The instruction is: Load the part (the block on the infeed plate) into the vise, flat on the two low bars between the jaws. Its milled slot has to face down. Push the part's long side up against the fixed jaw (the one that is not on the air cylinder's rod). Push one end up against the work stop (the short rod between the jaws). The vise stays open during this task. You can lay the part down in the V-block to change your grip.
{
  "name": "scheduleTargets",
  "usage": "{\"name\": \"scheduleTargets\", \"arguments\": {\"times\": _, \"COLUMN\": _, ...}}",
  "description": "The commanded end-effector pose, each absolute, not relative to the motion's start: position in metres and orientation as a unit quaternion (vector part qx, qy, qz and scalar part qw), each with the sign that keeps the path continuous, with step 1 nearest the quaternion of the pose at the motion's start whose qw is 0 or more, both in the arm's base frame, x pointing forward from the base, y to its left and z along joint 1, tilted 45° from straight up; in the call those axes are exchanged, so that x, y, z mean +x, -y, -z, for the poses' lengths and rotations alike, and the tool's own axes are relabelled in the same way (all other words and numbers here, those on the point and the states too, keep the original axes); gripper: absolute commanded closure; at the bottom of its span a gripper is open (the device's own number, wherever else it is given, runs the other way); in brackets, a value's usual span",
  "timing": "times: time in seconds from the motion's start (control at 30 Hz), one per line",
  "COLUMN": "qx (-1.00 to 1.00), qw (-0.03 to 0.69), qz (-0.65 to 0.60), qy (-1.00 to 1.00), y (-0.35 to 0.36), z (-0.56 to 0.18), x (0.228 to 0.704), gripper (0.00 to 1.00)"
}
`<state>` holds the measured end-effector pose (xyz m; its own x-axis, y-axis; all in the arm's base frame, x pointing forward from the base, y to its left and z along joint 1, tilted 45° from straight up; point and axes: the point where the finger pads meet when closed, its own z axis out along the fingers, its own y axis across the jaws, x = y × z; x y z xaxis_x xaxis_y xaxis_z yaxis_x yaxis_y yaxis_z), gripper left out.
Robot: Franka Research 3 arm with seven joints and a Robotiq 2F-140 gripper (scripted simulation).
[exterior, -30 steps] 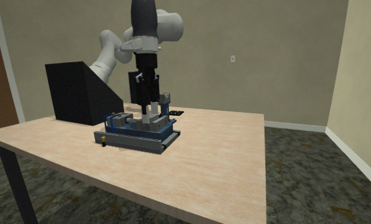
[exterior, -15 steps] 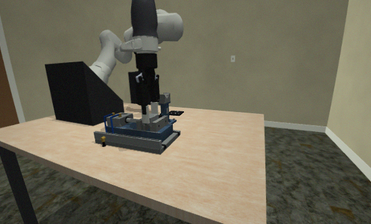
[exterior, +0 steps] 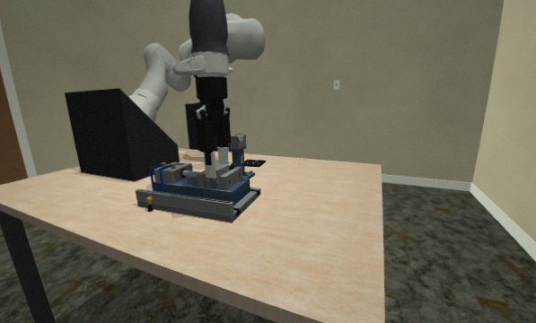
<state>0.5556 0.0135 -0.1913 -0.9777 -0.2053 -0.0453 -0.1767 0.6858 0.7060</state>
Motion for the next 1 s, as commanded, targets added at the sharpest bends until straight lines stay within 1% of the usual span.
{"name": "scheduleTargets", "arguments": {"times": 0.0, "qx": 0.103, "qw": 0.019, "qz": 0.382, "qy": 0.918, "y": -0.0136, "z": 0.1905, "x": 0.5567, "gripper": 1.0}}
{"name": "scheduleTargets", "arguments": {"times": 0.97, "qx": 0.103, "qw": 0.019, "qz": 0.382, "qy": 0.918, "y": -0.0136, "z": 0.1903, "x": 0.5565, "gripper": 1.0}}
